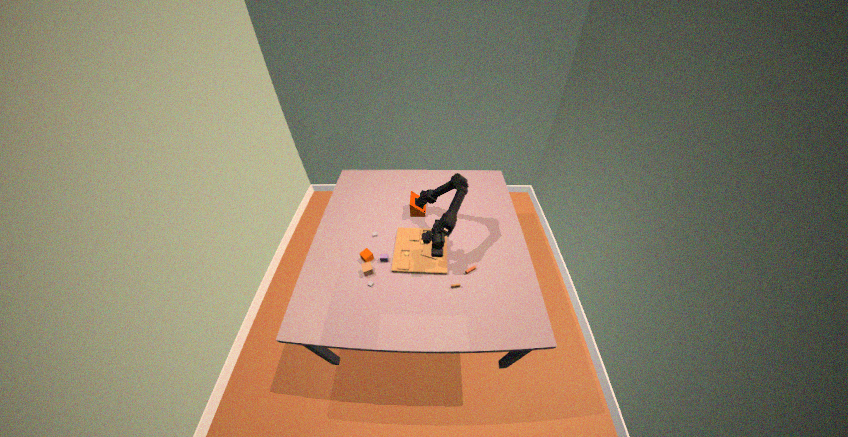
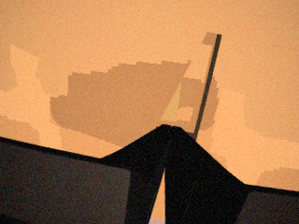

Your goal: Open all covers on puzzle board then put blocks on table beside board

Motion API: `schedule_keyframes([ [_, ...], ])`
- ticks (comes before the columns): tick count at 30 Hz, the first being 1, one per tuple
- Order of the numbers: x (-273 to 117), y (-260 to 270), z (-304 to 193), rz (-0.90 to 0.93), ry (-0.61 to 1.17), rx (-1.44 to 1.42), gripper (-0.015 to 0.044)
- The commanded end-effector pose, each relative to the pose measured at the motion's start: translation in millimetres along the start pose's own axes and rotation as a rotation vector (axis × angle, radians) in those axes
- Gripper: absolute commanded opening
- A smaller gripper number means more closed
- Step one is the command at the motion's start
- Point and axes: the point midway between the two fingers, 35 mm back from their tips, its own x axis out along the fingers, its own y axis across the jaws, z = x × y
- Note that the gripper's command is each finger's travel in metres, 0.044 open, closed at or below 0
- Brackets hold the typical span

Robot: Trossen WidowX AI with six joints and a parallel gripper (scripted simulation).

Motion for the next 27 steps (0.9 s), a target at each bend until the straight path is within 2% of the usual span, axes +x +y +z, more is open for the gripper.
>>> schedule_keyframes([
  [1,0.0,6.6,-1.0,0.001,0.004,0.004,0.0000],
  [27,-0.2,36.9,1.9,0.002,0.004,0.003,0.0000],
])
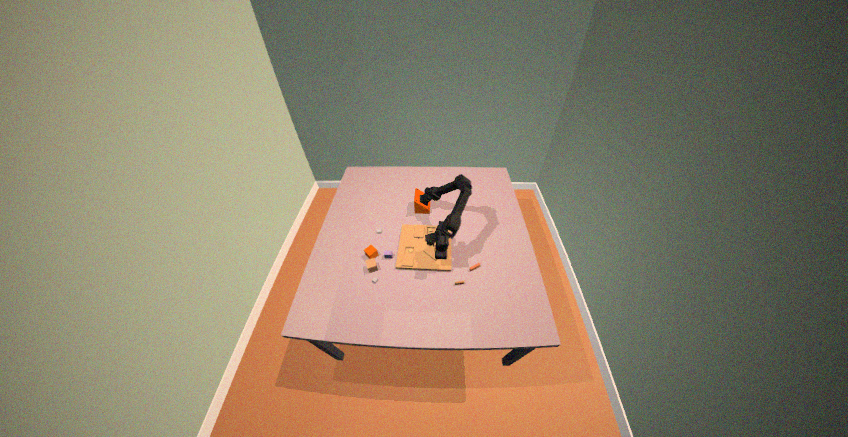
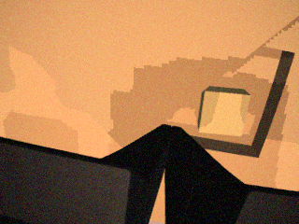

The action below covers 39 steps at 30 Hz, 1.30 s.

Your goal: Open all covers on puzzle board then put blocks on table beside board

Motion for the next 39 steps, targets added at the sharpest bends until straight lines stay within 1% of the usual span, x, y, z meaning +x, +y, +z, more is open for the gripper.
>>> schedule_keyframes([
  [1,-0.3,7.0,0.9,0.002,0.004,-0.003,0.0000],
  [39,-0.7,41.9,23.0,0.004,0.003,-0.005,0.0000],
])
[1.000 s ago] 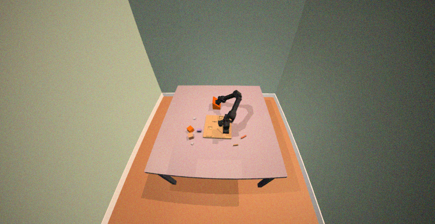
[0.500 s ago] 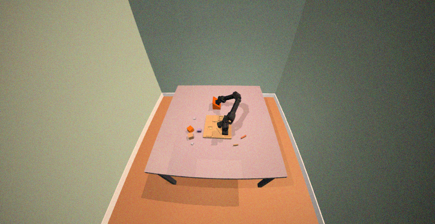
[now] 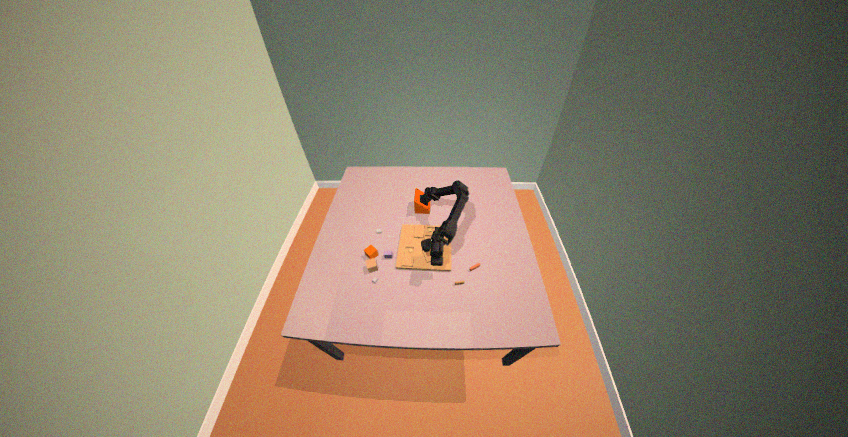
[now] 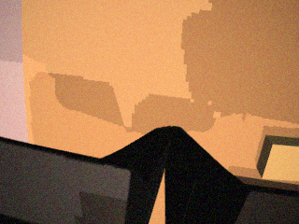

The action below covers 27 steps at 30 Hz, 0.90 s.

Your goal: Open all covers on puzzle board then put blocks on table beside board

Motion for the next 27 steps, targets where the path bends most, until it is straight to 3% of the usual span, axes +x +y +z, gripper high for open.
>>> schedule_keyframes([
  [1,-0.8,5.4,4.7,0.003,0.003,-0.003,0.0000],
  [27,-4.2,18.9,24.5,0.004,0.001,-0.003,0.0000],
])
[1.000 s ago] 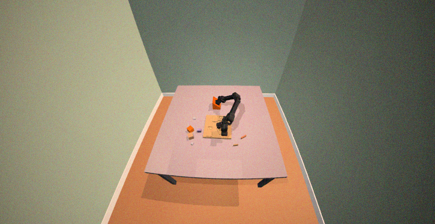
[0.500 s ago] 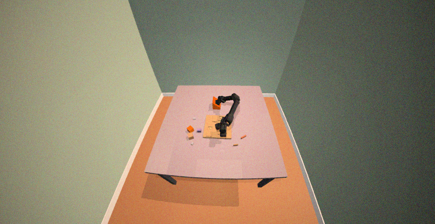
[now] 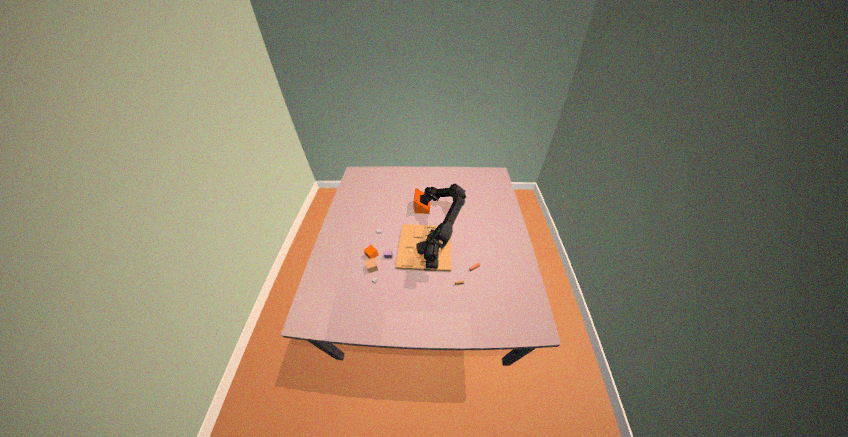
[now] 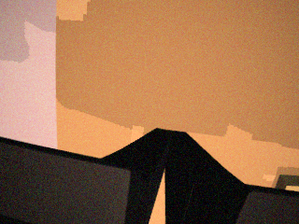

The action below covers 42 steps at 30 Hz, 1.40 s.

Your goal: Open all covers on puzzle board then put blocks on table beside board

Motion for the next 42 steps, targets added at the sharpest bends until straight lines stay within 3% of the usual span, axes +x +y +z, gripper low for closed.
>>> schedule_keyframes([
  [1,-4.9,2.3,2.4,0.004,0.000,-0.003,0.0000],
  [42,-52.0,-14.6,7.4,-0.001,0.000,-0.018,0.0000],
])
